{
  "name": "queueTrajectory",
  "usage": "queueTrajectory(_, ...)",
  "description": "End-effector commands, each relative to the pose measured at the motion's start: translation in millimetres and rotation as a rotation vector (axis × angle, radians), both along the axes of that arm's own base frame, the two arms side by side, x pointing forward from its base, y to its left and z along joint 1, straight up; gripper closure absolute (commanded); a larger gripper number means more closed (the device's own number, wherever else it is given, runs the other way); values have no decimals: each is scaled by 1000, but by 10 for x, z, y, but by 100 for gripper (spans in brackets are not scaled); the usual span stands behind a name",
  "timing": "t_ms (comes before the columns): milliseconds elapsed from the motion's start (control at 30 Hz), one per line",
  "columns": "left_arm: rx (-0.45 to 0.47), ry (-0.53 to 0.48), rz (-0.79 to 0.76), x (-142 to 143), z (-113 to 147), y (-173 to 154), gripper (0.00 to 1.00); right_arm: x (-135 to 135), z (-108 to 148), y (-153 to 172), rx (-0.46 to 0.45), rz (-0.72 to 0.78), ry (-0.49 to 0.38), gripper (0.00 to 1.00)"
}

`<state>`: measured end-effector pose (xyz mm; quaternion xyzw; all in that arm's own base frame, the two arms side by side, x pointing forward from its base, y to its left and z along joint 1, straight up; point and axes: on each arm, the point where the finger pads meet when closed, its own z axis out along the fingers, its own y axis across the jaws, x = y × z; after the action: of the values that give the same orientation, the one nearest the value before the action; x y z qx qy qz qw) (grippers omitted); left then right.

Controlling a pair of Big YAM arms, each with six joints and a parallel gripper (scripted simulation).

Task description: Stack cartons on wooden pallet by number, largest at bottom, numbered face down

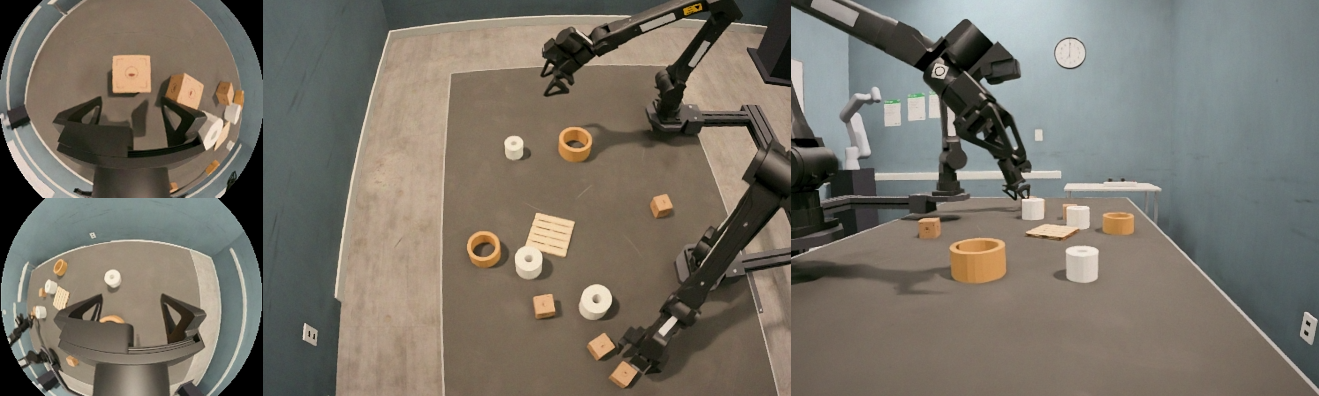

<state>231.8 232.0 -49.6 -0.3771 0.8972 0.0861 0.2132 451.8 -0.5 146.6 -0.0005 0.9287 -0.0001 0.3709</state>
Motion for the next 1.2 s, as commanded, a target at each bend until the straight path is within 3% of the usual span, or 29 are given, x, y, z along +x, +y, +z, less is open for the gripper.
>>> queueTrajectory(0, 15, -9, -6, 25, 226, 11, 0, 137, 220, -12, -3, -1, -41, 0)
queueTrajectory(167, 36, -26, -12, 36, 511, 45, 0, 137, 220, -12, -3, -1, -41, 0)
queueTrajectory(367, 34, -26, -11, 98, 473, 114, 0, 137, 220, -12, -3, -1, -41, 0)
queueTrajectory(433, 31, -42, 10, 95, 427, 82, 23, 231, 364, -3, -11, 9, -70, 0)
queueTrajectory(600, 44, -50, 9, 133, 361, 78, 26, 309, 346, 244, -10, 59, -89, 0)
queueTrajectory(700, 50, -51, 10, 136, 322, 80, 26, 372, 393, 654, -4, 141, -127, 0)
queueTrajectory(833, 52, -50, 9, 136, 296, 78, 26, 355, 489, 1667, 20, 335, -208, 0)
queueTrajectory(1033, 59, -49, 0, 139, 307, 85, 26, -154, 658, 3290, 94, 645, -330, 0)
queueTrajectory(1100, 59, -49, 0, 139, 307, 85, 26, -154, 658, 3290, 94, 645, -330, 0)
queueTrajectory(1167, 59, -49, -1, 139, 305, 84, 26, -423, 709, 3748, 124, 737, -364, 0)
